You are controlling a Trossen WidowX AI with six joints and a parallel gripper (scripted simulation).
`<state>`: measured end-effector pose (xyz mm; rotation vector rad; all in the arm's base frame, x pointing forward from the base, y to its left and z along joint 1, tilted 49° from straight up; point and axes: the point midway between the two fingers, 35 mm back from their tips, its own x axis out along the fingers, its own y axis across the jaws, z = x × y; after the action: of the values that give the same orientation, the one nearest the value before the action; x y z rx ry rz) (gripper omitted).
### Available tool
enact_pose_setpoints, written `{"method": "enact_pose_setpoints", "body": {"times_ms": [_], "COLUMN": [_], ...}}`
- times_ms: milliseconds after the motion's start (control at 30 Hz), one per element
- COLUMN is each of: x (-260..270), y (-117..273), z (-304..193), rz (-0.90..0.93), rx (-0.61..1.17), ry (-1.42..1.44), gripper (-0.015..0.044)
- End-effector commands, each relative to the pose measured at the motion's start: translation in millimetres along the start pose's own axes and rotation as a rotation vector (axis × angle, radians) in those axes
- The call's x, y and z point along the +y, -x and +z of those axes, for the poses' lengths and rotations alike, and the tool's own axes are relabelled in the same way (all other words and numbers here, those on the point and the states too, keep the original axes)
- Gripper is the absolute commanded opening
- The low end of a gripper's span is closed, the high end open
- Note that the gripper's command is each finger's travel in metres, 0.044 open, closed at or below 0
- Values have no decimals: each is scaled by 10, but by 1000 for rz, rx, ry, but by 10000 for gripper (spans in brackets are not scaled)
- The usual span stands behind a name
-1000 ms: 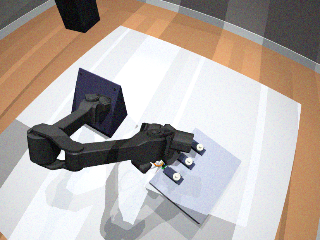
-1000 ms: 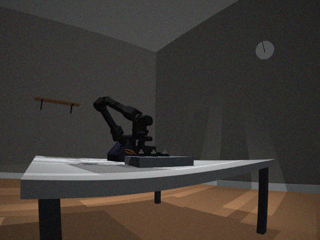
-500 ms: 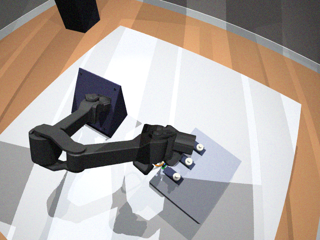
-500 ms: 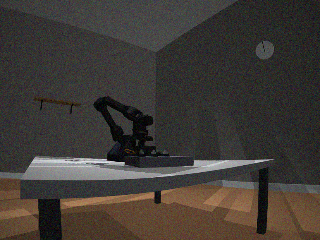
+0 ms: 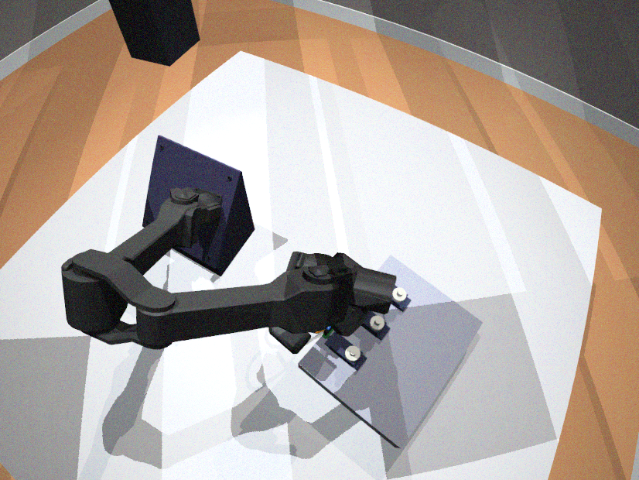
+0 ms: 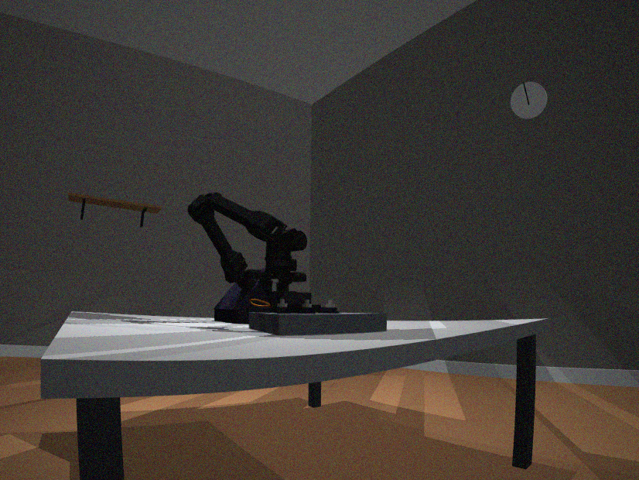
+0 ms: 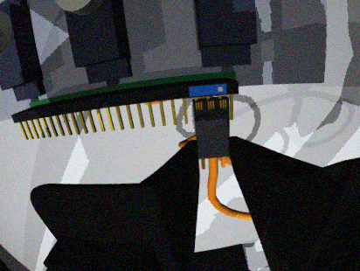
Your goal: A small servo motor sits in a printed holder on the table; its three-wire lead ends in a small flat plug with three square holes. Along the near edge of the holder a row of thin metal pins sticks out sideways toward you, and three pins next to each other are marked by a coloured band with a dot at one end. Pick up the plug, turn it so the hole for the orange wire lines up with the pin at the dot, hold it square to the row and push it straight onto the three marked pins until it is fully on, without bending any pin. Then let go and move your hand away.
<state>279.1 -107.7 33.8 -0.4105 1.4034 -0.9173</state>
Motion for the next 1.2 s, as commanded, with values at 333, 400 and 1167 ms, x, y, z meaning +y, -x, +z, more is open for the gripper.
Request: {"method": "enact_pose_setpoints", "body": {"times_ms": [333,400,1167], "x": [17,26,22], "y": [-4,112,573], "z": [46,54,41], "rz": [-2,0,0], "rx": [-6,-6,-5], "ry": [-5,-4,-4], "gripper": [236,289,440]}}
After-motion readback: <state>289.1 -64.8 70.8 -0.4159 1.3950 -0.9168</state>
